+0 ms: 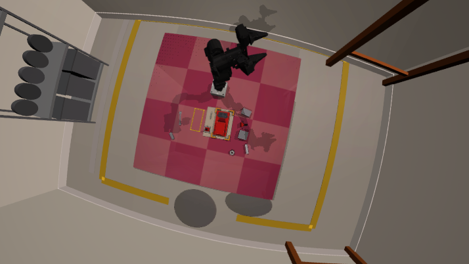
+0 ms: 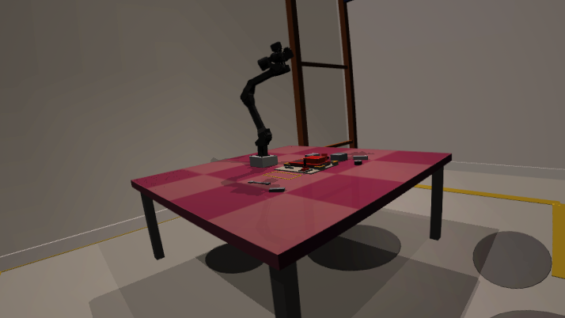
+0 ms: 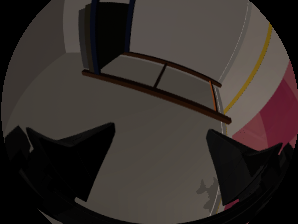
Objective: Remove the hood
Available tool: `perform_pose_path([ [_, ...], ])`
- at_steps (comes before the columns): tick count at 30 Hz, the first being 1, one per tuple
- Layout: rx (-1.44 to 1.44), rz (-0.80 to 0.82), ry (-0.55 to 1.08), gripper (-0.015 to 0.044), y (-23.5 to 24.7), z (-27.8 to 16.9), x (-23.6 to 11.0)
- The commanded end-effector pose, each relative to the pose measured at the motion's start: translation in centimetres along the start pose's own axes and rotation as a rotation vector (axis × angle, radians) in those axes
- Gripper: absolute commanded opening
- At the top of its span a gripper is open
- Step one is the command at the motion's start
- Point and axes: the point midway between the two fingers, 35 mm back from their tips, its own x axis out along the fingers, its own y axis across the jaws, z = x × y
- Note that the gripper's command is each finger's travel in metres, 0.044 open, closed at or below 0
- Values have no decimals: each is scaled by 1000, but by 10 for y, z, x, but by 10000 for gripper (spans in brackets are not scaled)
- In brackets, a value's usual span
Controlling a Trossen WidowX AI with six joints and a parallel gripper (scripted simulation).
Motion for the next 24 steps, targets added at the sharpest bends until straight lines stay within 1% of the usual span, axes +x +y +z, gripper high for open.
perform_pose_path([
  [1, 20, 4, -3, 440, 0, 2, 0],
  [3, 176, 35, -26, 440, 1, 17, -2],
  [9, 868, 212, -129, 440, -7, 90, -17],
  [15, 1511, 490, -216, 440, -38, 164, -42],
  [20, 1872, 680, -268, 440, -67, 204, -64],
  [24, 2151, 867, -305, 440, -96, 233, -85],
])
